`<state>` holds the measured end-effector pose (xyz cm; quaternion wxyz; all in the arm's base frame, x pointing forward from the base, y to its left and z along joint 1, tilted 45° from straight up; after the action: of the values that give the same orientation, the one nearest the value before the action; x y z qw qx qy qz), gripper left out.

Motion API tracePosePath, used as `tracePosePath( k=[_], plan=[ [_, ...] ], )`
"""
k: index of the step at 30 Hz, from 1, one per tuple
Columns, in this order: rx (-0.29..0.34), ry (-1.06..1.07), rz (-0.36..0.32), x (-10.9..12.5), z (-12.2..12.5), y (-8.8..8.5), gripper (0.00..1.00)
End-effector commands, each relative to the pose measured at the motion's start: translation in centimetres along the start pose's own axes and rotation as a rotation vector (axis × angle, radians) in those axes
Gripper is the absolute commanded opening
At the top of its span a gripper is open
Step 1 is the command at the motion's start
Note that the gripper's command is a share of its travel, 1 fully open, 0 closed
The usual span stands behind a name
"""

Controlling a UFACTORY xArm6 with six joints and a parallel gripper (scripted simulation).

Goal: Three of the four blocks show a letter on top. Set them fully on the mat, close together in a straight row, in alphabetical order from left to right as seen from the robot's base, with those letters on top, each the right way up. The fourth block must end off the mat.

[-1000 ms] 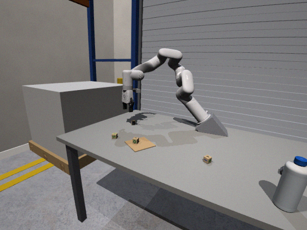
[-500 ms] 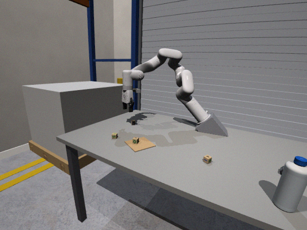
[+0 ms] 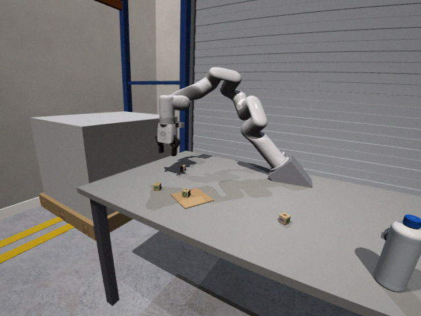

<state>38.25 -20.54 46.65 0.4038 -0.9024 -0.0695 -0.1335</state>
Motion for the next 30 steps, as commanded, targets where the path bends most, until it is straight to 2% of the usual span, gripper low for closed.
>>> tracePosePath(
  k=[1, 2, 5, 14, 30],
  plan=[
    [0.004, -0.068, 0.010, 1.7, 0.5, -0.1, 1.00],
    [0.004, -0.167, 0.010, 3.9, 1.8, -0.2, 1.00],
    [0.004, -0.228, 0.010, 5.2, 2.7, -0.3, 1.00],
    [-0.007, -0.529, 0.007, 11.2, 8.3, -1.0, 1.00],
    [-0.008, -0.549, 0.007, 11.6, 8.7, -1.0, 1.00]
  ],
)
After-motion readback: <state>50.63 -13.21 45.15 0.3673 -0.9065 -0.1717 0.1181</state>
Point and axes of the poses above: the point where the finger pads meet when closed, its own y axis out along the fingers, its own z axis across the jaws, x = y × z, the point moved 4 cm from there along -y, back along the fingers, and after that the axes turned 12 degrees about y, right-handed, at the moved point
